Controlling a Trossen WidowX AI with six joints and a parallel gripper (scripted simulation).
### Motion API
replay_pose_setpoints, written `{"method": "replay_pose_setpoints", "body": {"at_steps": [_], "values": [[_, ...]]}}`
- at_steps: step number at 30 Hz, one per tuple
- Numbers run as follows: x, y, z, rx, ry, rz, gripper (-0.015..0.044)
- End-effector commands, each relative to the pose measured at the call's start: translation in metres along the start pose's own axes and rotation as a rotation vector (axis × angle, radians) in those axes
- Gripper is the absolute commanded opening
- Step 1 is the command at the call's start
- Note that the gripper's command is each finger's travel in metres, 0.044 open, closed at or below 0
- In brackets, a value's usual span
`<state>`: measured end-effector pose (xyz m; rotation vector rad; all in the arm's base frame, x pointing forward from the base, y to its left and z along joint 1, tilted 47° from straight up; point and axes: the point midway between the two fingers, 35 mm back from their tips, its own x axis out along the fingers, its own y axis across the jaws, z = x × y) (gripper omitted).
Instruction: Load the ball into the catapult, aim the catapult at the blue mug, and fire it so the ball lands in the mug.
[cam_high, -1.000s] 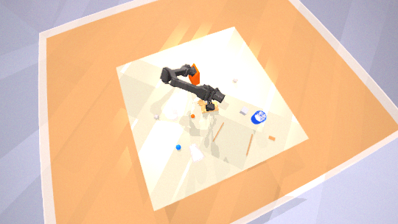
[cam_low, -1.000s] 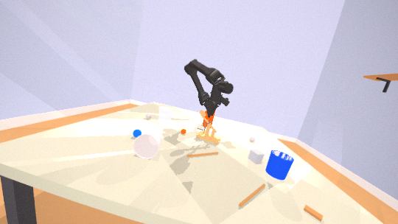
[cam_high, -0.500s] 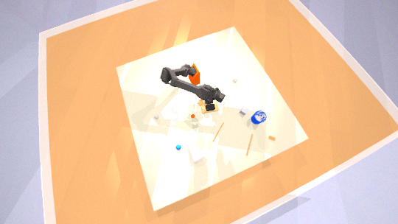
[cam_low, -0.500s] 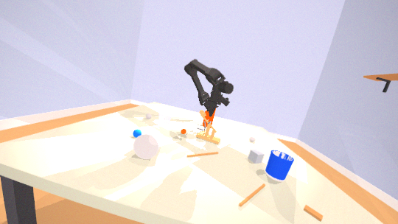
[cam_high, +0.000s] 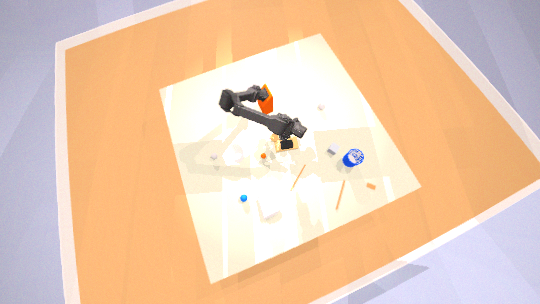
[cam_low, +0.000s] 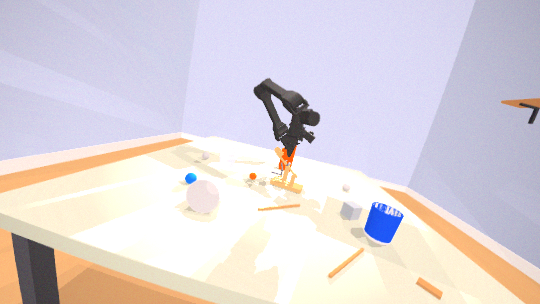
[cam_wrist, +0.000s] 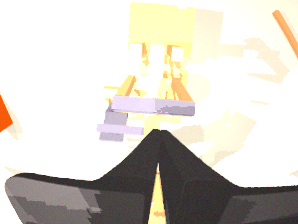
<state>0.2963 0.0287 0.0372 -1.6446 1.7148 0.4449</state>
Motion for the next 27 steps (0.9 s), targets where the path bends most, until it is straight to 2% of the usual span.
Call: {"method": "replay_pose_setpoints", "body": {"at_steps": [1,27], "values": [[0.006,-0.001,-0.004,-0.002,0.001,-0.001,0.0],[0.042,-0.002,-0.026,-0.003,-0.002,-0.001,0.0]]}}
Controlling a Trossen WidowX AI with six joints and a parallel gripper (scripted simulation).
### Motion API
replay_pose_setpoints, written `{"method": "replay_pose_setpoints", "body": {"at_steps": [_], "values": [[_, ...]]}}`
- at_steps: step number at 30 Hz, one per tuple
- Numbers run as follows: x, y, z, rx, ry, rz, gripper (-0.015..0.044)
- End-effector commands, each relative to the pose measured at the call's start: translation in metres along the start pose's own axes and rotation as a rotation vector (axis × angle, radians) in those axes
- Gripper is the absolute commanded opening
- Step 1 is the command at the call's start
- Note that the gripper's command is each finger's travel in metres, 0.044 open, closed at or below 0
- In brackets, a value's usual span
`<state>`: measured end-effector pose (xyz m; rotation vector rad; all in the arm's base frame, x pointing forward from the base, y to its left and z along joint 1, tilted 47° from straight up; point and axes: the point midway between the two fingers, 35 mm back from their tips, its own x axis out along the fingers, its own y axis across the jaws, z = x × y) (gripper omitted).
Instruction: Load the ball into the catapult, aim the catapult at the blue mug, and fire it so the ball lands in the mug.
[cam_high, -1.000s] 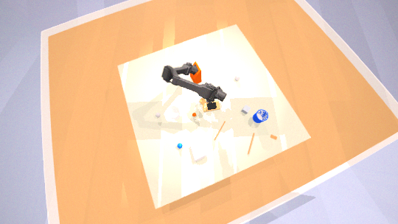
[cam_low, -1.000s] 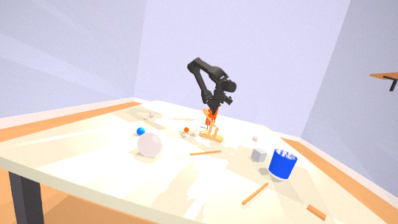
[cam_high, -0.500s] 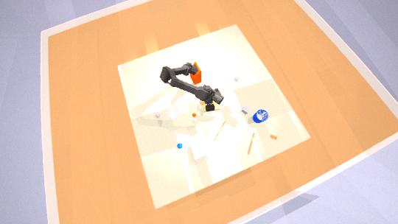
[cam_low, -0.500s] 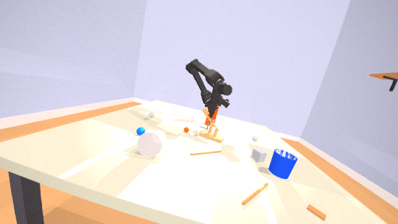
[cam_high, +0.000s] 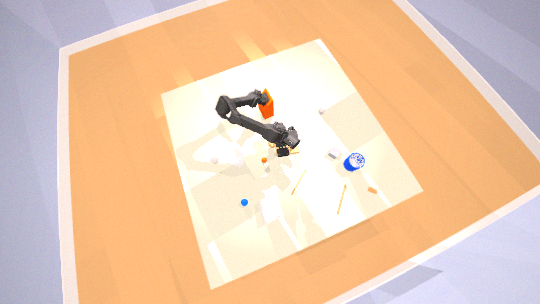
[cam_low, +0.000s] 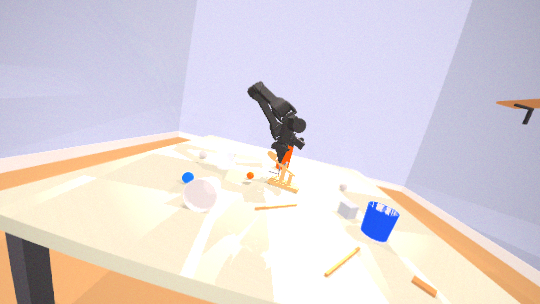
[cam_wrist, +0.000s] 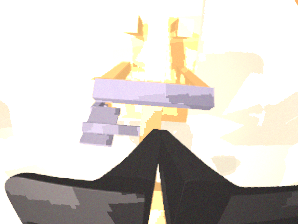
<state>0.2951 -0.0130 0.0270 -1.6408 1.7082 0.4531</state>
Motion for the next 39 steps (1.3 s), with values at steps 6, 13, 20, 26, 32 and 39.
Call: {"method": "replay_pose_setpoints", "body": {"at_steps": [6,13,20,26,32,39], "values": [[0.012,0.0,-0.008,-0.002,0.007,-0.001,0.0],[0.023,0.001,-0.013,-0.002,0.008,-0.002,0.0],[0.031,0.001,-0.015,-0.002,0.008,-0.002,0.0],[0.041,0.001,-0.018,-0.002,0.009,-0.002,0.0],[0.048,0.001,-0.018,-0.002,0.009,-0.002,0.0],[0.044,-0.001,-0.014,-0.002,-0.004,-0.009,0.0]]}}
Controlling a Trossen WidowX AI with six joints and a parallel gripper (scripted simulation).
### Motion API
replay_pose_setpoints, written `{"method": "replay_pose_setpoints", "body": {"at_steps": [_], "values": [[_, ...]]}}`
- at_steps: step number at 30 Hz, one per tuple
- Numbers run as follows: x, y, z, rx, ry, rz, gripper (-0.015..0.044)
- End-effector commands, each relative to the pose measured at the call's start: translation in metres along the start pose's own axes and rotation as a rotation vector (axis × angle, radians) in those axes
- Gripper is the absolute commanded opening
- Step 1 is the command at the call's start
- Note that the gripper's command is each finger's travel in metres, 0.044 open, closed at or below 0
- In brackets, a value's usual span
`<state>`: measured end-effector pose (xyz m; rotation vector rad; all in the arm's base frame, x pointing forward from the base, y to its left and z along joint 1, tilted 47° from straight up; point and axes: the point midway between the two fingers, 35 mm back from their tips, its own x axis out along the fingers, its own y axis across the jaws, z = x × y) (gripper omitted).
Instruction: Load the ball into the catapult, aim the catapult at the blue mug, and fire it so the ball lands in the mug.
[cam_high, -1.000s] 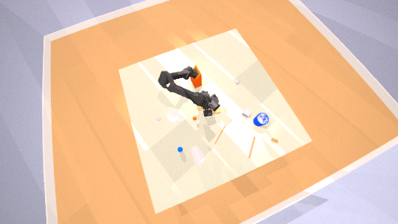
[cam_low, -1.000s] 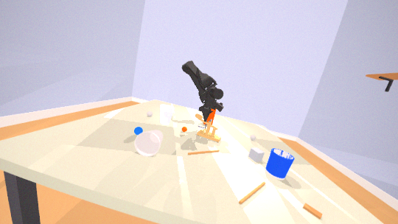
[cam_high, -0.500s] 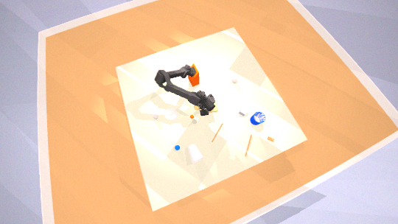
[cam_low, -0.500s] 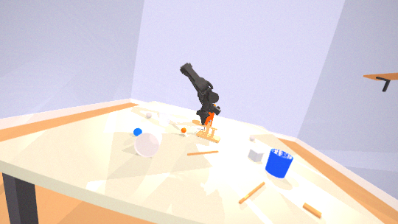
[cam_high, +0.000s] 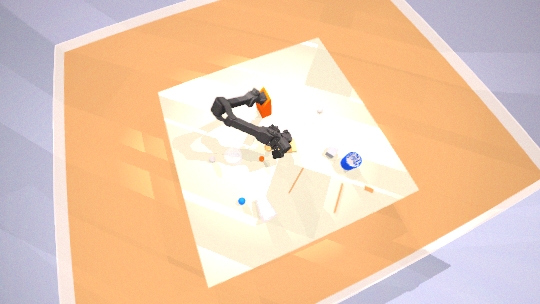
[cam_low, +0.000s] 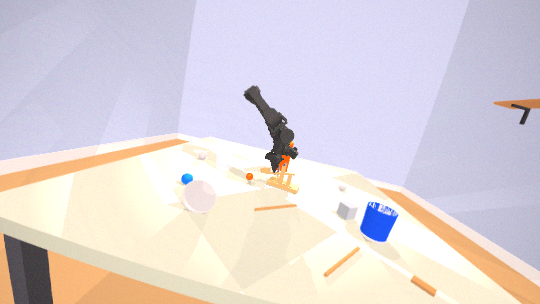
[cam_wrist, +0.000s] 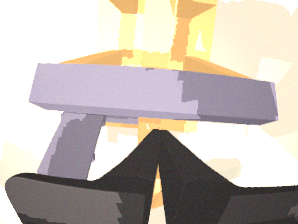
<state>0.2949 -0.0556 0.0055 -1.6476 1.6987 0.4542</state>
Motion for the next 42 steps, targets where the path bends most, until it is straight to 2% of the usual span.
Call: {"method": "replay_pose_setpoints", "body": {"at_steps": [1,5,11,12,13,17,19,22,25,28,29,37,42], "values": [[-0.001,0.0,0.0,0.001,-0.001,-0.001,0.0],[-0.001,0.0,0.0,0.001,-0.001,-0.001,0.0],[-0.037,0.005,-0.034,0.002,0.022,0.006,0.0157],[-0.039,0.006,-0.036,0.002,0.023,0.006,0.0184],[-0.021,0.007,-0.021,-0.01,0.016,0.018,0.021],[-0.024,0.006,-0.021,-0.01,0.015,0.018,0.0315],[-0.043,0.003,-0.018,-0.008,0.009,0.016,0.0368],[-0.093,0.001,-0.017,-0.001,0.005,0.012,0.044],[-0.13,0.004,-0.02,0.005,0.01,0.007,0.044],[-0.133,0.004,-0.021,0.005,0.011,0.006,0.044],[-0.105,0.001,-0.016,-0.002,0.01,0.009,0.044],[-0.079,0.004,0.079,0.003,0.014,0.007,0.044],[-0.076,0.005,0.087,0.004,0.015,0.006,0.044]]}}
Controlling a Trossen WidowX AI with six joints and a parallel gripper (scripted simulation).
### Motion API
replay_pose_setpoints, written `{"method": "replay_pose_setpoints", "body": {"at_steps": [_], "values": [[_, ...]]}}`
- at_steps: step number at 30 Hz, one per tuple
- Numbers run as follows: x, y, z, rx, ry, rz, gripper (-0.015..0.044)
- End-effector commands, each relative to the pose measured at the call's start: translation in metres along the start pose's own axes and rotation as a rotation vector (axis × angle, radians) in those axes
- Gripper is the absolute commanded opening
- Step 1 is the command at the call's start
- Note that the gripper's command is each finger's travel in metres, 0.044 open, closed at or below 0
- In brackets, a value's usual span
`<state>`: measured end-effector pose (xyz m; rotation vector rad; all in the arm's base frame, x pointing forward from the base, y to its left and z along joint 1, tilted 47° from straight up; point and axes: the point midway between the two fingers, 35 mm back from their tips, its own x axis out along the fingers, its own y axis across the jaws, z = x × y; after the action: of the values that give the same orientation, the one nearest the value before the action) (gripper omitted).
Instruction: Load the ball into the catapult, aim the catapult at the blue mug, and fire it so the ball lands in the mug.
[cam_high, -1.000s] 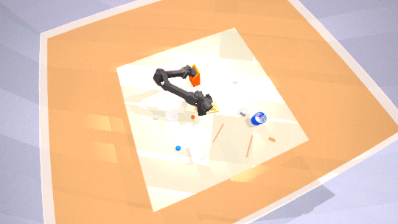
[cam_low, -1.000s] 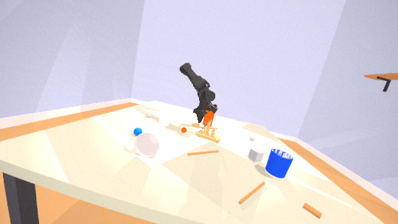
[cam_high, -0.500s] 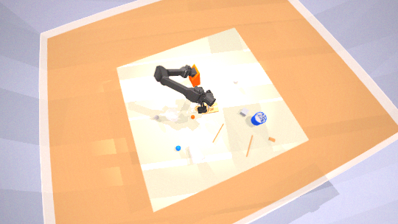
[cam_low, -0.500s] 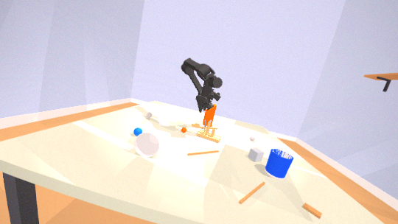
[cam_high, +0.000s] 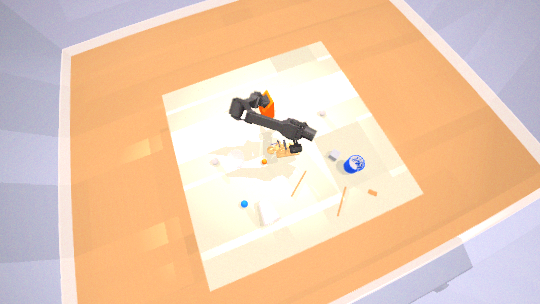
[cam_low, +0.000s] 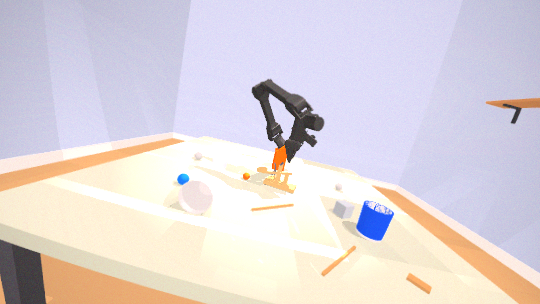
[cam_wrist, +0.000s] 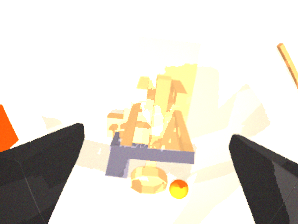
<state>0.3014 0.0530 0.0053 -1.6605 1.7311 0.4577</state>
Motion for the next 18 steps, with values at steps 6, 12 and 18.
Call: {"method": "replay_pose_setpoints", "body": {"at_steps": [6,12,18], "values": [[0.037,-0.003,0.01,0.021,-0.01,-0.009,0.044],[0.048,-0.003,0.01,0.021,-0.008,-0.009,0.044],[0.056,-0.004,0.01,0.021,-0.009,-0.009,0.044]]}}
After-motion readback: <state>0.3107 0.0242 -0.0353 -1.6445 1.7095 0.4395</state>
